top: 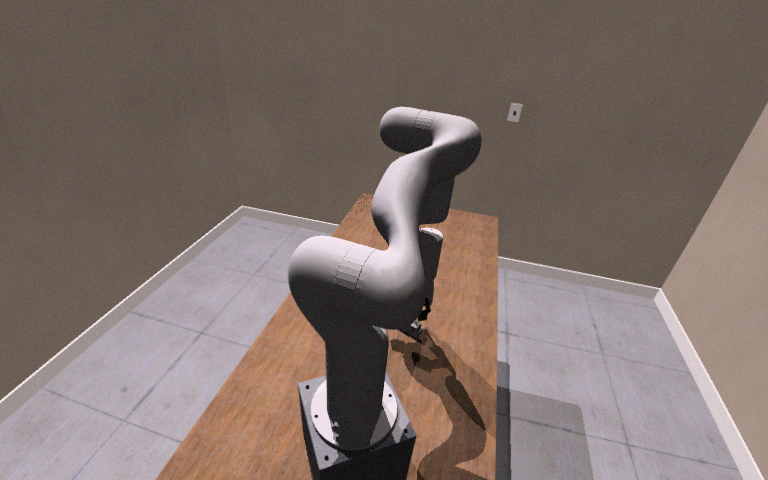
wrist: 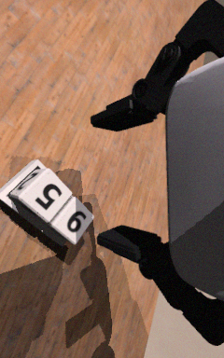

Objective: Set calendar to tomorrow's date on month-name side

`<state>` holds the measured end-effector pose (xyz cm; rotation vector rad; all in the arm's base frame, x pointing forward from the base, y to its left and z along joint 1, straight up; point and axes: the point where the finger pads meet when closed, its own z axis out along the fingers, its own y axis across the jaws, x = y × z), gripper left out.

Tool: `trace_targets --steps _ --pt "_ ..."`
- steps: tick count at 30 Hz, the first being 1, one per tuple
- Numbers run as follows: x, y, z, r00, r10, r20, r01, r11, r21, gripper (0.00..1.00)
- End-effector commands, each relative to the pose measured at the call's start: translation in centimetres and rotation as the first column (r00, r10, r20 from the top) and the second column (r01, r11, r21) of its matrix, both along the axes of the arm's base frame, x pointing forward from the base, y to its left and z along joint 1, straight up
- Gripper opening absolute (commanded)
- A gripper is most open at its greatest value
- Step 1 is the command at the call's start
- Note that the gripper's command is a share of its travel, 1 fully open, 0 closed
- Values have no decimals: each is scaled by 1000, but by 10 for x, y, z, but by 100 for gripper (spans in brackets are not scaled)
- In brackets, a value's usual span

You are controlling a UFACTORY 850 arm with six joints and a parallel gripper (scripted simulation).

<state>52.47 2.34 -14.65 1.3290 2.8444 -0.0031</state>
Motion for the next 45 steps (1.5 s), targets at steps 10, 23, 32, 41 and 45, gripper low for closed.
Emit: trace_targets --steps 10,23,32,41,45 --pt "1 0 1 1000 0 2 0 1000 0 100" --pt "1 0 1 1000 0 2 0 1000 0 100" --pt "1 0 1 1000 0 2 0 1000 0 100" --pt "11 23 7 1000 0 2 0 1000 0 100" --pt "12 26 8 1000 0 2 0 1000 0 100"
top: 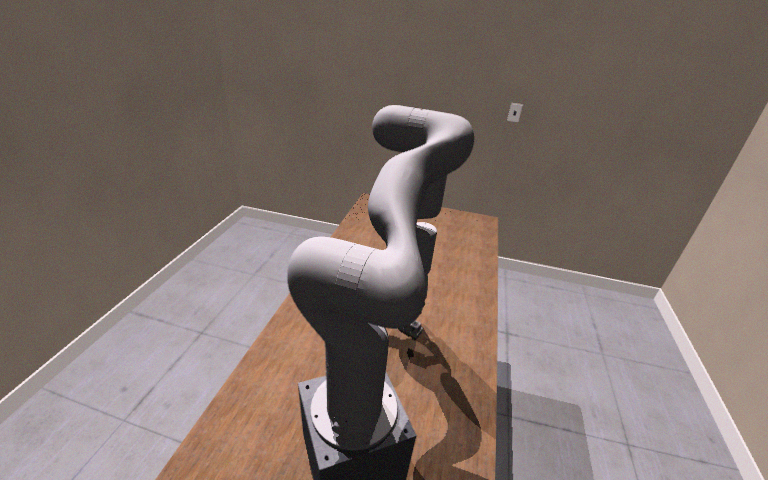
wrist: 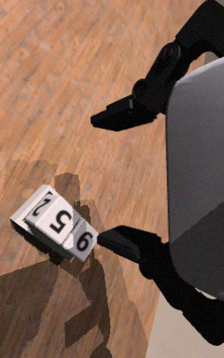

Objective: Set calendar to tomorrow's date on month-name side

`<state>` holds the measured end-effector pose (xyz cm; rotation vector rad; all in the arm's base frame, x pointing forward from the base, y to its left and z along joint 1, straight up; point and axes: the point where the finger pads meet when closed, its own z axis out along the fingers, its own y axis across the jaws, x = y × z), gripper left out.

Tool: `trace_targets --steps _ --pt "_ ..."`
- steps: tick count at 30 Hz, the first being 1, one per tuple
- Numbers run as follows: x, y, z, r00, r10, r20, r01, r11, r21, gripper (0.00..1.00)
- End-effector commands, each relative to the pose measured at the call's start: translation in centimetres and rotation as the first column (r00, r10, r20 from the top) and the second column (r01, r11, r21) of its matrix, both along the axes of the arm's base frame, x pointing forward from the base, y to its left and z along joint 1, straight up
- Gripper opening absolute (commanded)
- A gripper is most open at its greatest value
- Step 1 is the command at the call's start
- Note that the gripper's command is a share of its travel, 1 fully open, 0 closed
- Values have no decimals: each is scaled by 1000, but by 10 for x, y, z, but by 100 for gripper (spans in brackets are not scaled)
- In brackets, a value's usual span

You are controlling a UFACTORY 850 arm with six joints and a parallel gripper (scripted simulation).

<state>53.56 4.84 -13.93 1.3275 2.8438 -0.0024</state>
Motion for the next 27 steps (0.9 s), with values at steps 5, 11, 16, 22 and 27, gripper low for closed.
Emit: trace_targets --steps 5,11,16,22,27 --pt "8 16 5 1000 -1 0 1 1000 0 100" --pt "12 27 8 1000 -1 0 1 1000 0 100" --pt "15 34 10 1000 -1 0 1 1000 0 100" --pt "24 54 16 1000 -1 0 1 1000 0 100" --pt "24 55 16 1000 -1 0 1 1000 0 100"
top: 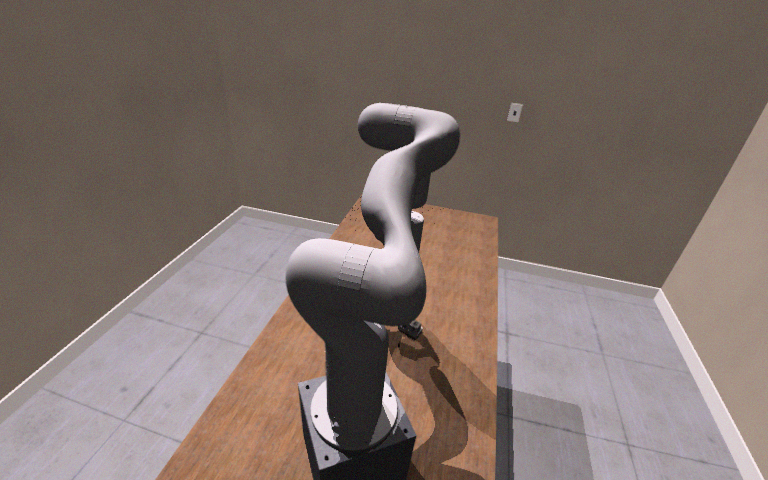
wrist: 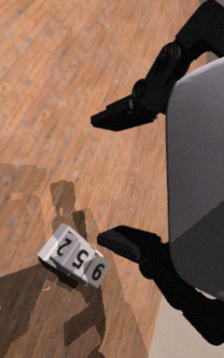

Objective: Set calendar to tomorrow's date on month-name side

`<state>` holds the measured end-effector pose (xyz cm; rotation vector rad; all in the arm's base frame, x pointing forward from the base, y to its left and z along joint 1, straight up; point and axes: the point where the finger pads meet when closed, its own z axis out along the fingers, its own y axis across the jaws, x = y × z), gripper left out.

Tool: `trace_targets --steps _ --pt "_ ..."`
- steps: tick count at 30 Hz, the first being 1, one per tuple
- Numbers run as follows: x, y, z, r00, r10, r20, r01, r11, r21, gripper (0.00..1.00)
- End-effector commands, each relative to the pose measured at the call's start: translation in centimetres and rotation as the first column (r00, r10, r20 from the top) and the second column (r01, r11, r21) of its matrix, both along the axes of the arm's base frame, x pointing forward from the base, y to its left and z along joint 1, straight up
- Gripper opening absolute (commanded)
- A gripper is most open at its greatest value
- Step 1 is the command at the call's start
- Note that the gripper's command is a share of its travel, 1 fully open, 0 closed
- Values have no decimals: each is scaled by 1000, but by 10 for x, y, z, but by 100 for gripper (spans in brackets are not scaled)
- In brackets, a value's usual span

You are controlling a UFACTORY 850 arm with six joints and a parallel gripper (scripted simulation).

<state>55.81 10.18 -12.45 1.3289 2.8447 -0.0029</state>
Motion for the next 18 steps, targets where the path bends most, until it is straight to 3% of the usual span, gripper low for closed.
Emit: trace_targets --steps 1,7,18 --pt "3 4 2 1000 0 2 0 1000 0 100" --pt "12 25 8 1000 0 2 0 1000 0 100" --pt "12 26 8 1000 0 2 0 1000 0 100"
